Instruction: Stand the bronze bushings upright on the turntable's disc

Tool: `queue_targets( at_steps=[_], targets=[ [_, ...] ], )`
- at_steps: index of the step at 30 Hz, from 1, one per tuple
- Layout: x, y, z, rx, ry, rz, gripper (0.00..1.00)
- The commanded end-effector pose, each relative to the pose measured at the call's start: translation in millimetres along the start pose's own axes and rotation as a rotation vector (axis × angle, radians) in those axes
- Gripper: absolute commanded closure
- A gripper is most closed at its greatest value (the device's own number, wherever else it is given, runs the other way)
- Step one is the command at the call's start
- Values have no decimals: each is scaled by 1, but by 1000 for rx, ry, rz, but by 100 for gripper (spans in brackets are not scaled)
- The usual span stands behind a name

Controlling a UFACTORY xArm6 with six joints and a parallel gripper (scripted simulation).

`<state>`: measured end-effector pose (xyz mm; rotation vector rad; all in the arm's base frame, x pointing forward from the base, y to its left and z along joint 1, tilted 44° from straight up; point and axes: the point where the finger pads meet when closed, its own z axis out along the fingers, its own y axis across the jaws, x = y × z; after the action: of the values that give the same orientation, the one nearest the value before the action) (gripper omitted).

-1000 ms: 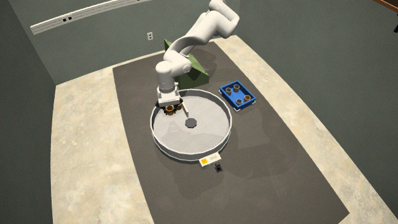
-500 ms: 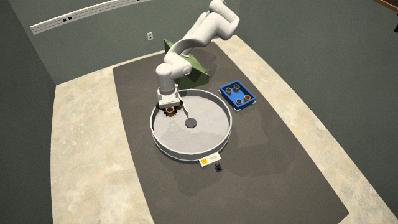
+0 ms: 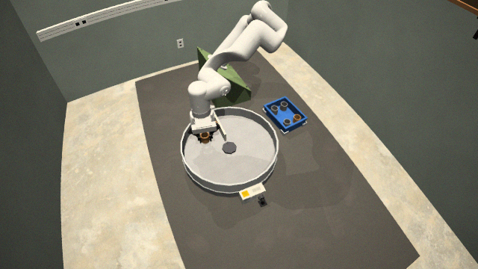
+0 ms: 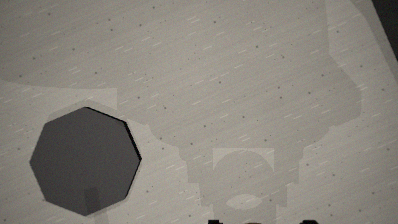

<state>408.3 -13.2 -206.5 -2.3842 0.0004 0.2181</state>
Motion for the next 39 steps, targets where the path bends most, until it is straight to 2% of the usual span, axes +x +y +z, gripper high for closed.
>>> queue_targets(
  at_steps=[1,39],
  targets=[
    [2,0,4,-2,4,-1,100],
    [2,0,12,-2,4,-1,100]
  ],
)
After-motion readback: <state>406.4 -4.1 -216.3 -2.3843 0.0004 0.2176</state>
